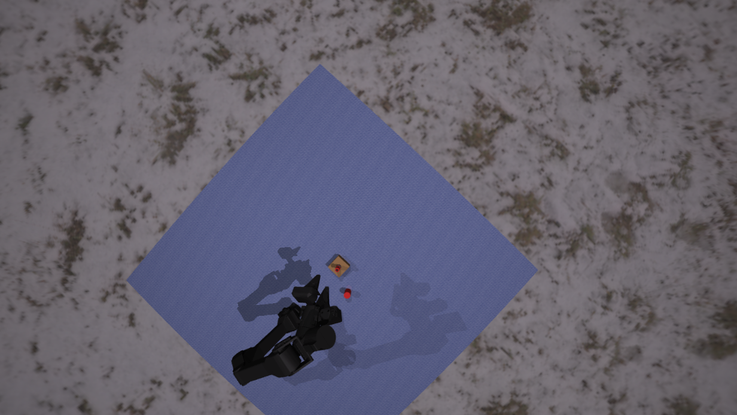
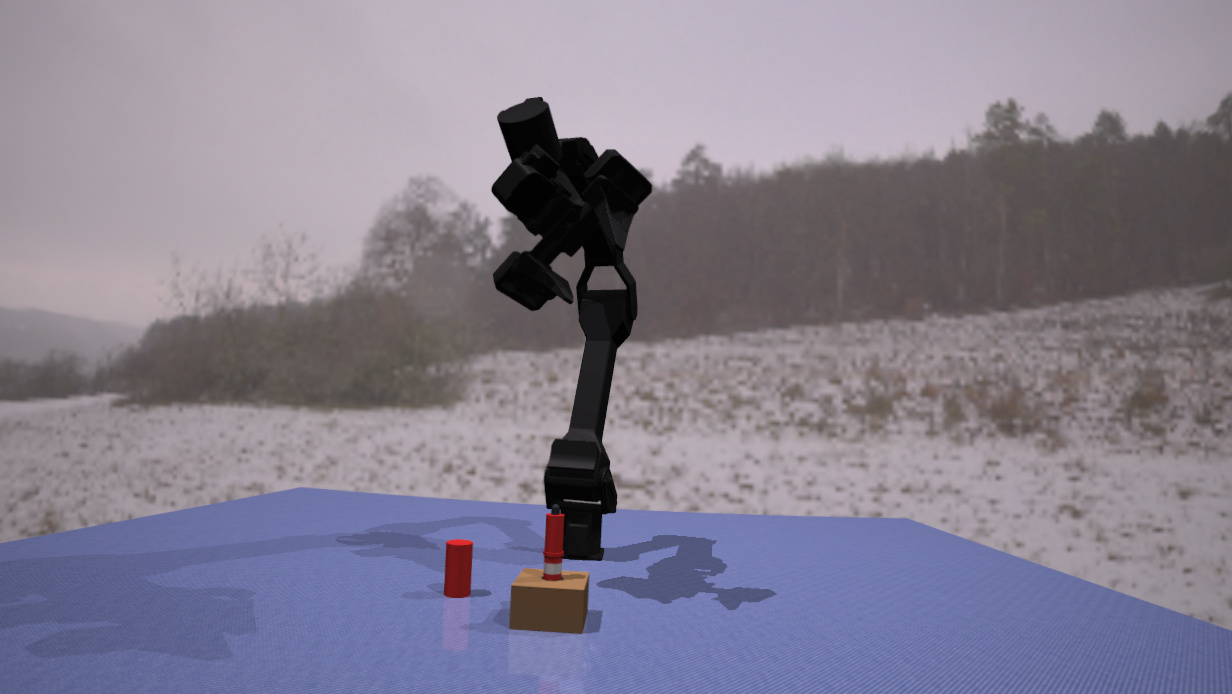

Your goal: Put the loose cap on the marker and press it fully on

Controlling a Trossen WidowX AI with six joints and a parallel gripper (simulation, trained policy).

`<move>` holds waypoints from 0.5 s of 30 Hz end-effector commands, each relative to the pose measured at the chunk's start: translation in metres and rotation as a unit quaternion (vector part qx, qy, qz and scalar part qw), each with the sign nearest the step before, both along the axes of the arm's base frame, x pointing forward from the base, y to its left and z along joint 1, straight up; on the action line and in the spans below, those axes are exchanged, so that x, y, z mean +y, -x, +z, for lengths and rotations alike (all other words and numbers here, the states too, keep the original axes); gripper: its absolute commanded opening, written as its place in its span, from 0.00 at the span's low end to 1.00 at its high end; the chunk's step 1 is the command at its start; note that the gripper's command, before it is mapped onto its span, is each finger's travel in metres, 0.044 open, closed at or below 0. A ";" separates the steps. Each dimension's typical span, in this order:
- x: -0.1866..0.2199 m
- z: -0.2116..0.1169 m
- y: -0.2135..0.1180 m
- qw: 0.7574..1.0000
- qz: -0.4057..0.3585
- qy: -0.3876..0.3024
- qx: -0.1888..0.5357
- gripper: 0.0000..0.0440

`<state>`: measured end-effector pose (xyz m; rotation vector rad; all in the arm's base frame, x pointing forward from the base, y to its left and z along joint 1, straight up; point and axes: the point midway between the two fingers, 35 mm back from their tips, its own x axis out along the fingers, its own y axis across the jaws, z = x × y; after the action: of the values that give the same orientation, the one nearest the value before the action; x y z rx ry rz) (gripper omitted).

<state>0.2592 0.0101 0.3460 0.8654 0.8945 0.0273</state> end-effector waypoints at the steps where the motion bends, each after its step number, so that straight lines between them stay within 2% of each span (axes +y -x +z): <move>1: -0.006 -0.010 -0.001 1.000 -0.005 0.005 0.020 0.75; 15: -0.030 -0.039 -0.002 0.996 -0.021 0.020 0.084 0.75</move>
<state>0.2609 -0.0148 0.3134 0.8612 1.0076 -0.0810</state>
